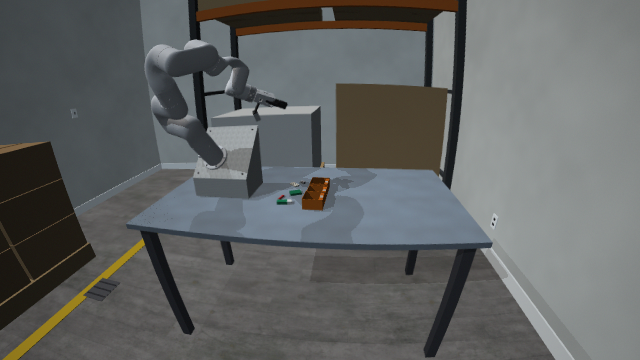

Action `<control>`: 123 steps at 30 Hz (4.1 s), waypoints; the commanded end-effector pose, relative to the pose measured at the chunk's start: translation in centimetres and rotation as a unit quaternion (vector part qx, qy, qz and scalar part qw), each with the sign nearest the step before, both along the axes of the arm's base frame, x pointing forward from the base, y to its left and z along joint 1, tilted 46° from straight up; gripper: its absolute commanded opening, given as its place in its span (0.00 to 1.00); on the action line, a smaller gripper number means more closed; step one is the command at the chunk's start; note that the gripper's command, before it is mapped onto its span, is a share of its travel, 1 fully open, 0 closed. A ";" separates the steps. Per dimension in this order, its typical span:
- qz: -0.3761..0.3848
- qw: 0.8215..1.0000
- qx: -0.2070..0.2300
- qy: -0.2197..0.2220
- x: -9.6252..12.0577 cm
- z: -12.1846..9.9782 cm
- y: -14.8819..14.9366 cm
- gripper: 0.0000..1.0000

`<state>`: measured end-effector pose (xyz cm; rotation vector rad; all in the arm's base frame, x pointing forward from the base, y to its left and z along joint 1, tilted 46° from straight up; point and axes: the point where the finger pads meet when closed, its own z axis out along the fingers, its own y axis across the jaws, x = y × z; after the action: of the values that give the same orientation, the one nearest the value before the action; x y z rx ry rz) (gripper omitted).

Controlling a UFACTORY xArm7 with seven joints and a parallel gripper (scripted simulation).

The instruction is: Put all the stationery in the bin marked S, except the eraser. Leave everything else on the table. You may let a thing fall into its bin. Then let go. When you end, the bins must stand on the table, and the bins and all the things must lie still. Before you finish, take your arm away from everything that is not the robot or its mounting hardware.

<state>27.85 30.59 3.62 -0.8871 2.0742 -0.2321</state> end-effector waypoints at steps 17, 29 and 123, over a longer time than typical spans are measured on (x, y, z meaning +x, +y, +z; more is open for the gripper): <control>-0.261 0.949 0.176 -0.002 4.7 0.5 -3.0 0.07; -0.398 0.877 0.268 -0.018 7.0 0.6 -5.5 0.07; -0.729 -0.137 0.551 -0.382 10.2 -0.9 -23.3 0.07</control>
<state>37.40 7.76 2.69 2.3399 0.1434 0.0358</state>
